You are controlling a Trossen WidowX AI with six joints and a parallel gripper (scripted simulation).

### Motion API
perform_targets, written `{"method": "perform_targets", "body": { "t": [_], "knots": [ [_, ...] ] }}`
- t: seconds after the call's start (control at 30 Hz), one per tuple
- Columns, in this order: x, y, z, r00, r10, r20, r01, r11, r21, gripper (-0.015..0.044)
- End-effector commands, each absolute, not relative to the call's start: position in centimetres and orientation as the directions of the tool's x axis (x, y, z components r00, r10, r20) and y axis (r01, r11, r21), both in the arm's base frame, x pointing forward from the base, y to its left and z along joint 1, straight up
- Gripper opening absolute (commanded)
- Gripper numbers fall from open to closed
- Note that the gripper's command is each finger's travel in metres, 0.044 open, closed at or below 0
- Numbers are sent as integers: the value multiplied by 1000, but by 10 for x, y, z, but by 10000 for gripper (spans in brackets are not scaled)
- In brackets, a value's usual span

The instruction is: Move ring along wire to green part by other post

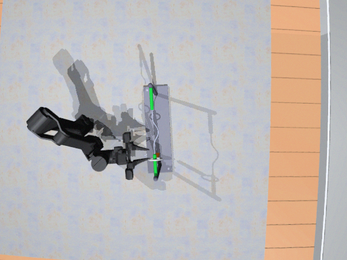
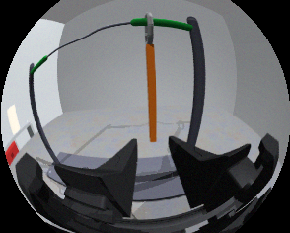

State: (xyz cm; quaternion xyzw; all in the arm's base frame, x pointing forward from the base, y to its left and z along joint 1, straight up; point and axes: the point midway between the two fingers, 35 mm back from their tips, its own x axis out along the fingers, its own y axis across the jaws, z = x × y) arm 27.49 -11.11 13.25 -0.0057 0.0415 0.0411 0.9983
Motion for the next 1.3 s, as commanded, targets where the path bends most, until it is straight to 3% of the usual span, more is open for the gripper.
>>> {"method": "perform_targets", "body": {
  "t": [0.0, 1.27],
  "knots": [
    [281, -113, 136, 994, 77, -76, -79, 997, -14, 160],
    [339, -109, 132, 995, 77, -70, -78, 997, -13, 160]
  ]
}}
